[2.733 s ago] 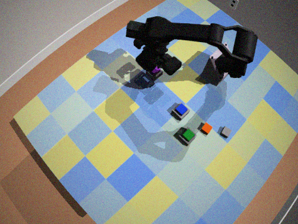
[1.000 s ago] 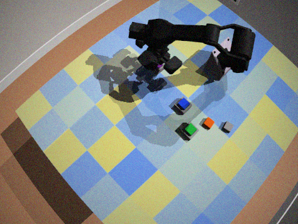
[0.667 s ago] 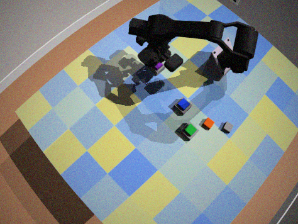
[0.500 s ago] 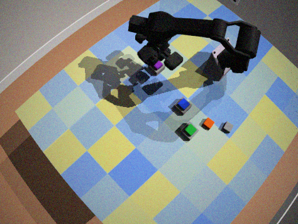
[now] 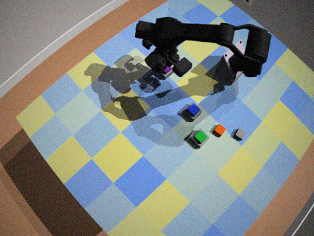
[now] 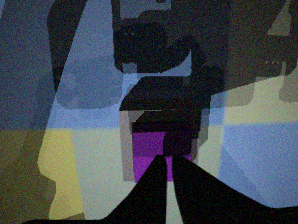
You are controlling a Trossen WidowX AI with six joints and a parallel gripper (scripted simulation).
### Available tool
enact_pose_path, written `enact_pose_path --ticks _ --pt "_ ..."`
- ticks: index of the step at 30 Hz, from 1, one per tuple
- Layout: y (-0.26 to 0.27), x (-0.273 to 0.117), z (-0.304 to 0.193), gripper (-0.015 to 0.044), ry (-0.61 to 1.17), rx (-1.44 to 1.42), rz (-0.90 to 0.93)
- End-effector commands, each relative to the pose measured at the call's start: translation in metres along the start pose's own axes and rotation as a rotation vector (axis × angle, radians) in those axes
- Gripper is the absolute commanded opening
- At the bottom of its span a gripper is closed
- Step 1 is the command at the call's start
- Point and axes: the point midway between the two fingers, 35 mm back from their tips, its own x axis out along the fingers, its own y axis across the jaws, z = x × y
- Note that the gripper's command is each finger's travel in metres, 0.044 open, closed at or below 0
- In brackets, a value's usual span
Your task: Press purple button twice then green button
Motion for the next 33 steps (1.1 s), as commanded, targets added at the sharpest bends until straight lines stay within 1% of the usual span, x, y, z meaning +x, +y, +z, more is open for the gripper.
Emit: enact_pose_path --ticks 1,6,27,29,31,33 --pt "0.002 0.009 -0.001 0.002 0.003 0.007 0.009" --pt "0.002 0.015 -0.001 0.002 0.003 0.006 0.01" --pt "0.002 0.015 -0.001 0.002 0.003 0.006 0.01" --pt "0.001 0.003 -0.001 0.002 0.002 0.003 0.005" --pt "0.001 -0.016 -0.001 0.002 0.003 0.006 0.008" --pt "0.001 -0.019 -0.001 0.002 0.004 0.007 0.008"
